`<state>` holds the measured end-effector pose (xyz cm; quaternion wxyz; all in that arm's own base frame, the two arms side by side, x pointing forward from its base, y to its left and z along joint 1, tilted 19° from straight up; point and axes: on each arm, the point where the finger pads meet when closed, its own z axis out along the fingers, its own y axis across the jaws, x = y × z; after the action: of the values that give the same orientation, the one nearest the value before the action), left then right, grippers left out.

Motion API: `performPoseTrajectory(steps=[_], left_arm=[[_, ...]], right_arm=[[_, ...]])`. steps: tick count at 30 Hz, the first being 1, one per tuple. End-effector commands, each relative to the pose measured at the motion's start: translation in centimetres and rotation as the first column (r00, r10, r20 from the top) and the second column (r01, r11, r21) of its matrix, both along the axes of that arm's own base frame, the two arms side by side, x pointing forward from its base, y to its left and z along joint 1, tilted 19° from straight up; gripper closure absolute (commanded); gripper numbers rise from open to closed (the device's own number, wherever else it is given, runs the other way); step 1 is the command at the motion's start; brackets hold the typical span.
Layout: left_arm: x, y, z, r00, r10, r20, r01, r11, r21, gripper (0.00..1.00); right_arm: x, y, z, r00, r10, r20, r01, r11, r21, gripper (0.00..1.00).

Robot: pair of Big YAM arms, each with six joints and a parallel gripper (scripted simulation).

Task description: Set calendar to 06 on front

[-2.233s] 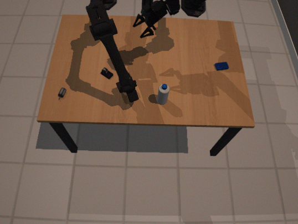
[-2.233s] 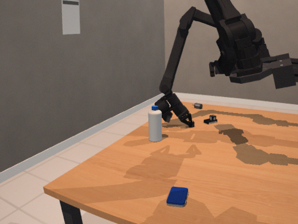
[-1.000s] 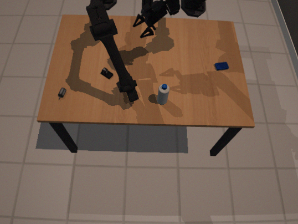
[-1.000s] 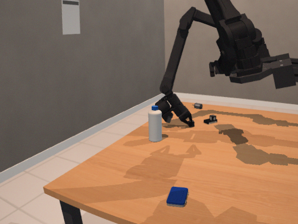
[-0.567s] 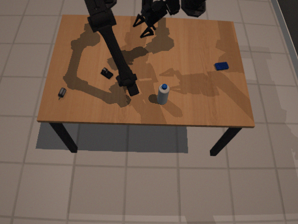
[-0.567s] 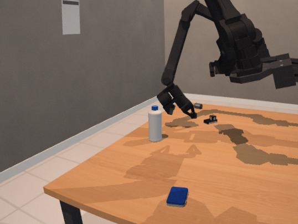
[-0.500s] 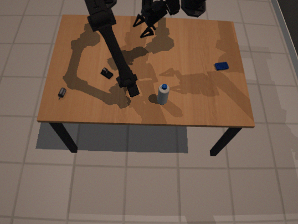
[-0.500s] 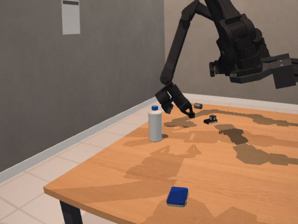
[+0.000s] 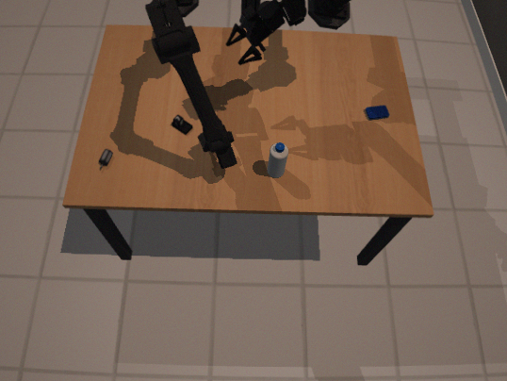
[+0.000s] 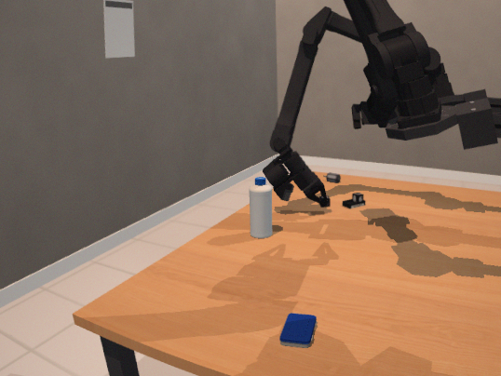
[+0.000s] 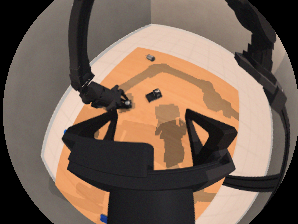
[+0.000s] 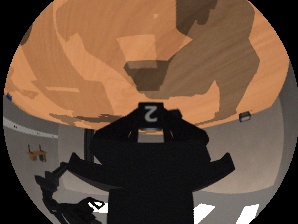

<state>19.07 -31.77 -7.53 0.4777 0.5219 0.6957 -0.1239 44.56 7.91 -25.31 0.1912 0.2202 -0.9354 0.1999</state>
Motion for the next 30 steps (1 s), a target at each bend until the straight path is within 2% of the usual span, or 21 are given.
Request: performPoseTrajectory(steps=[1, 4, 6, 9, 14, 21, 23, 24, 27, 30], left_arm=[[0.2, -0.1, 0.5, 1.000, 0.009, 0.002, -0.009, 1.000, -0.020, 0.00], [0.2, -0.1, 0.5, 1.000, 0.009, 0.002, -0.009, 1.000, -0.020, 0.00], [0.2, -0.1, 0.5, 1.000, 0.009, 0.002, -0.009, 1.000, -0.020, 0.00], [0.2, -0.1, 0.5, 1.000, 0.009, 0.002, -0.009, 1.000, -0.020, 0.00], [0.2, -0.1, 0.5, 1.000, 0.009, 0.002, -0.009, 1.000, -0.020, 0.00], [0.2, -0.1, 0.5, 1.000, 0.009, 0.002, -0.009, 1.000, -0.020, 0.00], [0.2, -0.1, 0.5, 1.000, 0.009, 0.002, -0.009, 1.000, -0.020, 0.00], [0.2, -0.1, 0.5, 1.000, 0.009, 0.002, -0.009, 1.000, -0.020, 0.00], [0.2, -0.1, 0.5, 1.000, 0.009, 0.002, -0.009, 1.000, -0.020, 0.00], [0.2, -0.1, 0.5, 1.000, 0.009, 0.002, -0.009, 1.000, -0.020, 0.00]], right_arm=[[2.0, 1.8, 1.3, 0.988, -0.058, 0.142, 0.061, 0.998, -0.012, 0.75], [3.0, 2.6, 1.2, 0.948, -0.113, 0.296, 0.128, 0.991, -0.032, 0.75], [3.0, 2.6, 1.2, 0.948, -0.113, 0.296, 0.128, 0.991, -0.032, 0.75], [4.1, 3.5, 1.5, 0.878, -0.169, 0.449, 0.201, 0.979, -0.026, 0.75], [5.4, 4.6, 2.2, 0.753, -0.225, 0.618, 0.278, 0.961, 0.011, 0.75], [6.9, 5.3, 3.2, 0.511, -0.320, 0.797, 0.396, 0.912, 0.113, 0.75], [6.9, 5.3, 3.2, 0.511, -0.320, 0.797, 0.396, 0.912, 0.113, 0.75], [7.3, 5.5, 3.3, 0.467, -0.340, 0.816, 0.413, 0.900, 0.138, 0.75], [5.9, 4.7, 1.2, 0.337, -0.364, 0.868, 0.472, 0.863, 0.178, 0.75], [5.6, 4.3, 1.0, 0.196, -0.387, 0.901, 0.505, 0.828, 0.245, 0.75]])
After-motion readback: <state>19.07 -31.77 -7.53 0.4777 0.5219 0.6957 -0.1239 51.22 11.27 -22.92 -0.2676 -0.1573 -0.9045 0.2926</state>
